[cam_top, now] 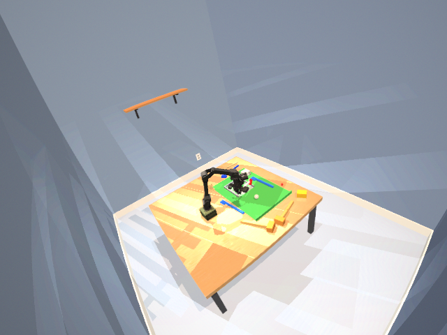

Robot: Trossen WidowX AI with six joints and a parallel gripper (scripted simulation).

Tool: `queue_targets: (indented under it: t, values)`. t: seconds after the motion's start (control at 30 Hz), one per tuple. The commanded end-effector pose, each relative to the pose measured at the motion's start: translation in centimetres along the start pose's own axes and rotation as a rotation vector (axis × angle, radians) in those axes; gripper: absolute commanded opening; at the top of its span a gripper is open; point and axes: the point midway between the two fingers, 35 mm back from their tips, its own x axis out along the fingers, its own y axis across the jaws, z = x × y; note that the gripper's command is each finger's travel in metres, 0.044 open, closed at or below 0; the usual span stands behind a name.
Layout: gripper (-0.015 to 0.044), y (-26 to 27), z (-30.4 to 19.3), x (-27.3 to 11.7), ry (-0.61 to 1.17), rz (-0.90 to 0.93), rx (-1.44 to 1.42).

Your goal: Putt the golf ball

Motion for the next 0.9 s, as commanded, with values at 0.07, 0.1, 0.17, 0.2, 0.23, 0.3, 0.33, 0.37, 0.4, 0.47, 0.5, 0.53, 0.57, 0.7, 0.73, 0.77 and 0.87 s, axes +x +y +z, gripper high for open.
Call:
queue_targets:
  t: [0.07, 0.1, 0.17, 0.2, 0.23, 0.3, 0.33, 0.37, 0.4, 0.47, 0.5, 0.53, 0.57, 0.7, 0.73, 0.77, 0.87]
  values:
    - [0.0000, -2.2, -2.1, -0.7, 0.010, -0.019, 0.105]
    - [0.0000, -2.5, -2.6, -0.8, 0.013, -0.021, 0.124]
    - [0.0000, -3.2, -3.6, -0.9, 0.020, -0.025, 0.163]
    - [0.0000, -3.5, -4.1, -1.0, 0.024, -0.027, 0.183]
    - [0.0000, -3.8, -4.6, -1.1, 0.027, -0.029, 0.202]
    - [0.0000, -4.4, -5.6, -1.3, 0.034, -0.033, 0.241]
    - [0.0000, -4.7, -6.1, -1.4, 0.038, -0.035, 0.261]
    - [0.0000, -5.0, -6.6, -1.4, 0.042, -0.036, 0.280]
    - [0.0000, -5.2, -7.1, -1.5, 0.045, -0.038, 0.300]
    - [0.0000, -5.7, -8.2, -1.7, 0.052, -0.042, 0.339]
    - [0.0000, -5.9, -8.7, -1.8, 0.056, -0.043, 0.358]
    - [0.0000, -6.2, -9.3, -1.9, 0.060, -0.045, 0.377]
    - [0.0000, -6.3, -9.7, -2.0, 0.063, -0.046, 0.393]
    - [0.0000, -6.5, -10.1, -1.8, 0.065, -0.047, 0.406]
    - [0.0000, -6.5, -10.1, -1.6, 0.065, -0.047, 0.406]
    - [0.0000, -6.5, -10.1, -1.3, 0.065, -0.047, 0.406]
    - [0.0000, -6.6, -10.2, -0.1, 0.065, -0.047, 0.406]
